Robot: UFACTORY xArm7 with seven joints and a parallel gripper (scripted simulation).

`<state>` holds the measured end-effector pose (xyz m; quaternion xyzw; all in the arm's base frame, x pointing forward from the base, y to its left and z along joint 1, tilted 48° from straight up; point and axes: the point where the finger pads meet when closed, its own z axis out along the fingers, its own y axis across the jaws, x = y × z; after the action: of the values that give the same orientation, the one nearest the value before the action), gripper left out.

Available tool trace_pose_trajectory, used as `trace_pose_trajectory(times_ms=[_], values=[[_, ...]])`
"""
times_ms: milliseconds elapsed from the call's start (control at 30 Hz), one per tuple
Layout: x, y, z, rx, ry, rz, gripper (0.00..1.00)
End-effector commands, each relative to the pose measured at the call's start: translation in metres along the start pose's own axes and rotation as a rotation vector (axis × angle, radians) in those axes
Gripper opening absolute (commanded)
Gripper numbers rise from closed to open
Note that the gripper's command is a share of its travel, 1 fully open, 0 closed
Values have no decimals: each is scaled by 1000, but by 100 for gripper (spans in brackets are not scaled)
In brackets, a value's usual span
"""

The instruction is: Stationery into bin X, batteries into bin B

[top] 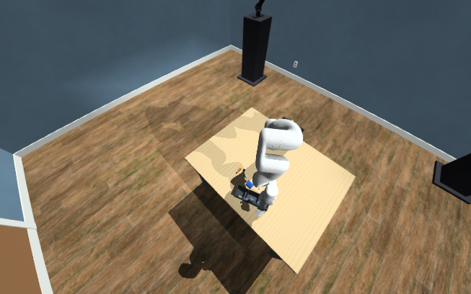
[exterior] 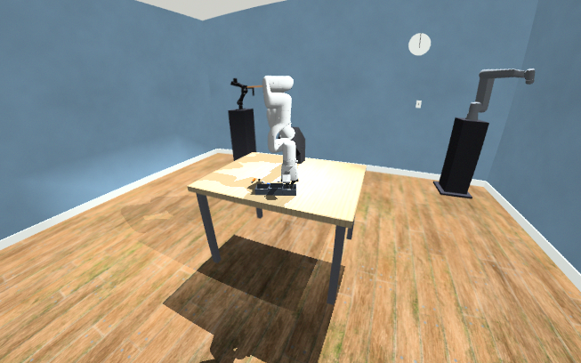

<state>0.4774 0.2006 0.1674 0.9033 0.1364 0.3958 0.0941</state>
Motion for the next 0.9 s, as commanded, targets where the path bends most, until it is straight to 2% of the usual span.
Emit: trace_pose_trajectory(times_ms=[0, 467, 867], values=[[1, -1, 0, 1, 2, 0, 7], [1, -1, 0, 1, 2, 0, 7], [1, -1, -14, 1, 2, 0, 7]])
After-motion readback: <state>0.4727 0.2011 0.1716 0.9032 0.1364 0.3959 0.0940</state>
